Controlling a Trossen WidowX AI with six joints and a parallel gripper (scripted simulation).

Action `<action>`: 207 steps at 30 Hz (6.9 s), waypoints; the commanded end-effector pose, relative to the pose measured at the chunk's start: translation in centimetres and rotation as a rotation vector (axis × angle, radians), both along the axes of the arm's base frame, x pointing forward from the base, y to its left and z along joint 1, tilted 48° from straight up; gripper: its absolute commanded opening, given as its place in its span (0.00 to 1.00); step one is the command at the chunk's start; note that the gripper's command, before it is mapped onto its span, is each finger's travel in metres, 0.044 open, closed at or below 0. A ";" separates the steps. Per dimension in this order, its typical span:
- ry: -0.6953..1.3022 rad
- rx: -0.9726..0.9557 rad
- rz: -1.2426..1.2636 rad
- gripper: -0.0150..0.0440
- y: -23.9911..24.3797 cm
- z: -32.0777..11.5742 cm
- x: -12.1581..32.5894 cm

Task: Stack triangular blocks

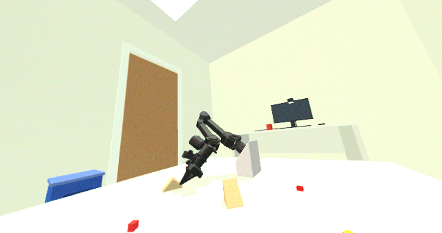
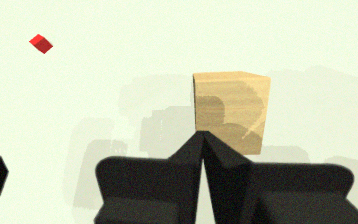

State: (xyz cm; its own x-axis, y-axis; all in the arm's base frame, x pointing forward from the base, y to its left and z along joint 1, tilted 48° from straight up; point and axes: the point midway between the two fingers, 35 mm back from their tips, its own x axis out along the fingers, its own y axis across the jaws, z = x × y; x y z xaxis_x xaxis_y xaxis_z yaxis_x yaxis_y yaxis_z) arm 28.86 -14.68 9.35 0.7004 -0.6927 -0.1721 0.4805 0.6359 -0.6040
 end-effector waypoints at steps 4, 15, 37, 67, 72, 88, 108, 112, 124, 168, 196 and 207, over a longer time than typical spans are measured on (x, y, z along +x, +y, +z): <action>0.004 0.001 -0.002 0.25 0.0 -0.1 -0.1; 0.004 0.001 -0.002 0.25 0.0 -0.1 -0.1; -0.497 0.516 -0.123 0.88 1.2 1.5 -0.7; -1.829 1.896 -0.487 1.00 4.1 4.3 -4.3; -2.008 2.078 -0.539 1.00 4.4 4.5 -4.8; -2.117 2.188 -0.571 1.00 4.5 4.5 -5.1; -2.118 2.188 -0.575 1.00 1.8 4.4 -1.4; -2.118 2.189 -0.574 1.00 0.8 4.1 -0.4; -2.118 2.188 -0.564 1.00 -2.3 2.6 1.9; -2.124 2.183 -0.568 0.63 -2.3 2.5 1.9; -2.125 2.185 -0.577 0.25 4.0 8.1 1.5; -2.125 2.185 -0.573 0.25 5.1 9.2 0.8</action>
